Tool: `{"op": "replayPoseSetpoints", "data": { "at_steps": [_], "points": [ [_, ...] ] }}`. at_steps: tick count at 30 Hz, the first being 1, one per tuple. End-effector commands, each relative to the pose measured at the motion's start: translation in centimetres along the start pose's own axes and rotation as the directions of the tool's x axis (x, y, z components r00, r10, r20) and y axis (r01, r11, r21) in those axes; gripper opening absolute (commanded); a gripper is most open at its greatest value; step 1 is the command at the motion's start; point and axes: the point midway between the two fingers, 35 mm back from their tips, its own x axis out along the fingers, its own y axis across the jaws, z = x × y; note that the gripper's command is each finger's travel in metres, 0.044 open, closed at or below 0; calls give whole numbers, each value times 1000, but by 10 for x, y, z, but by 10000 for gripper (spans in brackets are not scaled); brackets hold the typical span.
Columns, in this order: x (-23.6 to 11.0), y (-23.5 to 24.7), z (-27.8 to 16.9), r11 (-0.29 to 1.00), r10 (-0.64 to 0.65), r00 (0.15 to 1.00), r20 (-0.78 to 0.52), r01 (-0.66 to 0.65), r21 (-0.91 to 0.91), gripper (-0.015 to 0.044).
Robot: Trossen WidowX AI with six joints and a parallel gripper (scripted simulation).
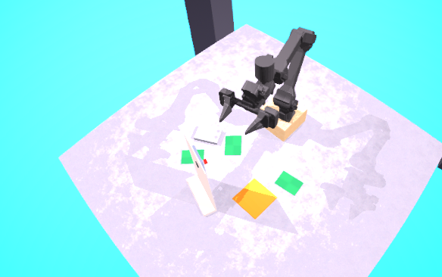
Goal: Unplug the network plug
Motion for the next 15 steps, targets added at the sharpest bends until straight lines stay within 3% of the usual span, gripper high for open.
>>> {"op": "replayPoseSetpoints", "data": {
  "at_steps": [1,9,15],
  "points": [
    [0,0,-1,1000,-1,1000,0,1,6,374],
    [7,-2,-32,966,-44,999,-4,44,256,164],
    [9,-3,-57,890,-79,997,-7,74,450,156]
  ]
}}
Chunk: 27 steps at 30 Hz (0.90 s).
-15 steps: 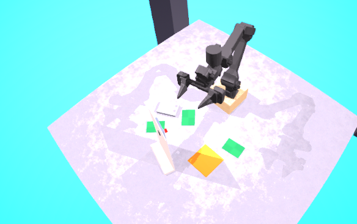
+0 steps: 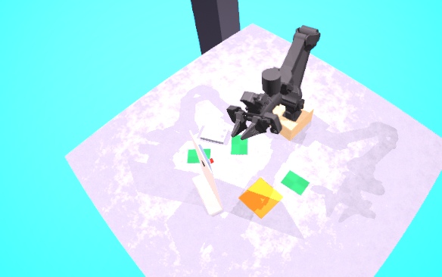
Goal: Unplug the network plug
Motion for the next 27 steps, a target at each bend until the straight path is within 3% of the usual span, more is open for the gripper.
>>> {"op": "replayPoseSetpoints", "data": {
  "at_steps": [1,13,27],
  "points": [
    [0,-6,-15,992,-21,1000,4,20,126,156],
    [-9,-27,-58,854,-90,996,23,65,516,156],
    [-37,-53,-99,516,-169,985,43,52,855,156]
  ]
}}
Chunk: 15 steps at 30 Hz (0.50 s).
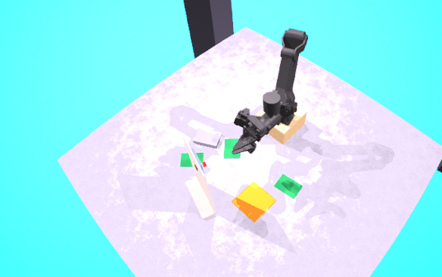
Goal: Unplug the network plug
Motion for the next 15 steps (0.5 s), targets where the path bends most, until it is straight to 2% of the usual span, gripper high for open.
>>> {"op": "replayPoseSetpoints", "data": {
  "at_steps": [1,5,15],
  "points": [
    [-9,-13,1,992,-11,1000,19,9,125,156],
    [-17,-23,2,971,-19,999,37,9,237,156],
    [-5,-22,5,970,-16,999,38,7,242,156]
  ]
}}
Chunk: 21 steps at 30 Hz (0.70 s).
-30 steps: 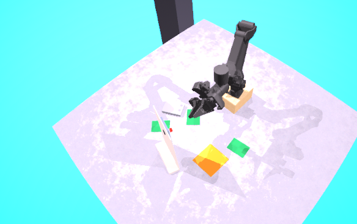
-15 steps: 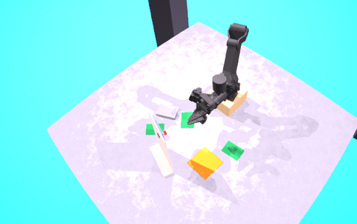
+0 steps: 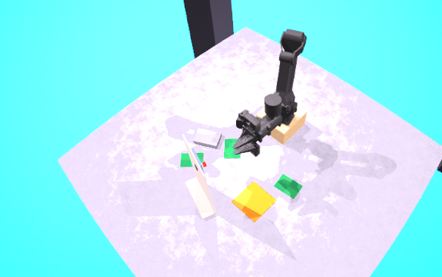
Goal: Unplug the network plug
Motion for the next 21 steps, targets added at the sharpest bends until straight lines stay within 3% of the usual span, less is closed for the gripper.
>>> {"op": "replayPoseSetpoints", "data": {
  "at_steps": [1,21],
  "points": [
    [10,3,2,1000,7,1000,0,-7,8,156],
    [56,2,16,1000,16,1000,-2,-16,4,156]
  ]
}}
